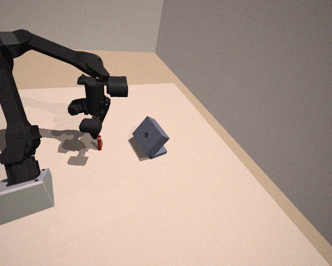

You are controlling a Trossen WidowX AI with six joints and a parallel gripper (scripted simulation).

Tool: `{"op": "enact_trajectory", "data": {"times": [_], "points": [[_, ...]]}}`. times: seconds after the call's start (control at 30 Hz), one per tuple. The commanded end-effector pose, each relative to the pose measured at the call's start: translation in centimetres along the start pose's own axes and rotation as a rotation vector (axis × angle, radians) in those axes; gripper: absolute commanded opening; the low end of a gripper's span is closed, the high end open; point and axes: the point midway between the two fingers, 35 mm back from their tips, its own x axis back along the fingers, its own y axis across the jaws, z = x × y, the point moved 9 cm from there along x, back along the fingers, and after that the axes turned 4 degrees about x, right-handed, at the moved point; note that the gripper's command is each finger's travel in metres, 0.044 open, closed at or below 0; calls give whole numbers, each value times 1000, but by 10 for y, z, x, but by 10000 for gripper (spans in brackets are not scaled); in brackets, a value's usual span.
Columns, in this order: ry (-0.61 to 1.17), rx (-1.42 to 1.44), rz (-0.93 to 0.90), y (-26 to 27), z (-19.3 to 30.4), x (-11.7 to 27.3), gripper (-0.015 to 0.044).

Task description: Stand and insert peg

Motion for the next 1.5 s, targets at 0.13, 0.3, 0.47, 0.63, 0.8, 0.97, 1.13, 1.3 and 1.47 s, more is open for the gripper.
{"op": "enact_trajectory", "data": {"times": [0.13, 0.3, 0.47, 0.63, 0.8, 0.97, 1.13, 1.3, 1.47], "points": [[-18, -4, 37, 0, 3, 2, 440], [-19, -64, 36, 0, 3, 1, 440], [-21, -186, 35, 0, 3, 1, 440], [-23, -308, 32, 0, 3, 0, 440], [-25, -431, 29, 1, 3, -1, 440], [-27, -552, 27, 1, 3, -2, 440], [-28, -674, 26, 1, 3, -3, 440], [-30, -795, 25, 1, 3, -4, 440], [-32, -917, 23, 0, 3, -4, 440]]}}
